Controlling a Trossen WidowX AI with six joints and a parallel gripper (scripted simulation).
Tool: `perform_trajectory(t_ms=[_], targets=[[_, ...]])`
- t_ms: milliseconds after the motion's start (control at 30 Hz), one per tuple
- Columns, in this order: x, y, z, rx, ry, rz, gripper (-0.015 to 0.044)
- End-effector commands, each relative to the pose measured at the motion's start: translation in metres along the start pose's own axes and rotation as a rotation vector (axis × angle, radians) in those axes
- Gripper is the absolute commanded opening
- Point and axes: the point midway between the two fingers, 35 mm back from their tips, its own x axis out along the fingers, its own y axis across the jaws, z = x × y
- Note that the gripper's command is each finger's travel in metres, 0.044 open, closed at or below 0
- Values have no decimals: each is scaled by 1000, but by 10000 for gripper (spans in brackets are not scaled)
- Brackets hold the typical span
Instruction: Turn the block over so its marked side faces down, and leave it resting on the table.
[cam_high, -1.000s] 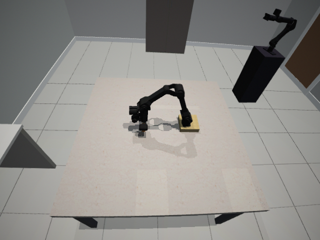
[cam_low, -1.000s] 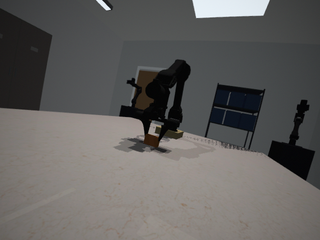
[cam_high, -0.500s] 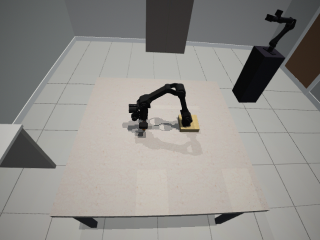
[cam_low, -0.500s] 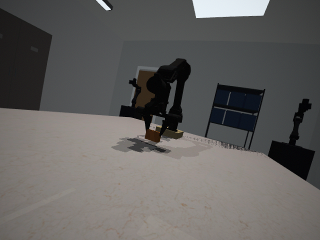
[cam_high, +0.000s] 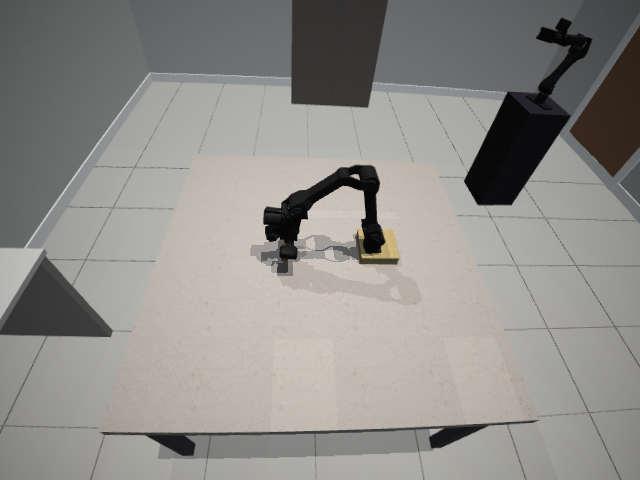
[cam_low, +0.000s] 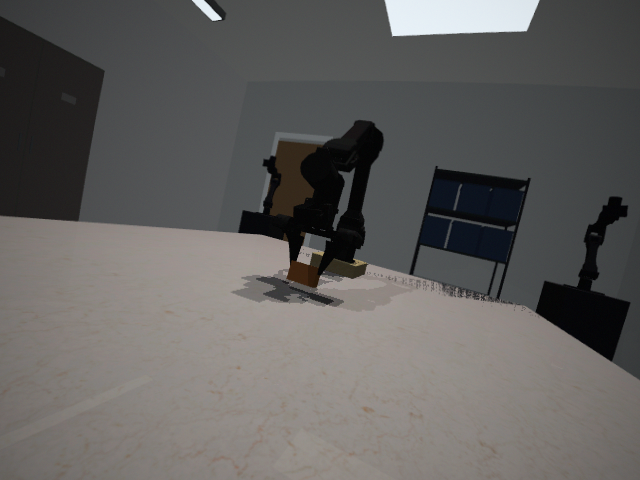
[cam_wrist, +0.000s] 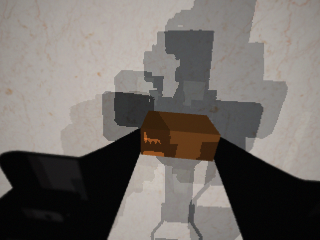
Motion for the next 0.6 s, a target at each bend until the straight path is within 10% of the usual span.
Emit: perform_trajectory(t_ms=[0, 567], targets=[[0, 0, 0, 3, -73, -5, 0], [3, 0, -6, 5, -343, -4, 0]])
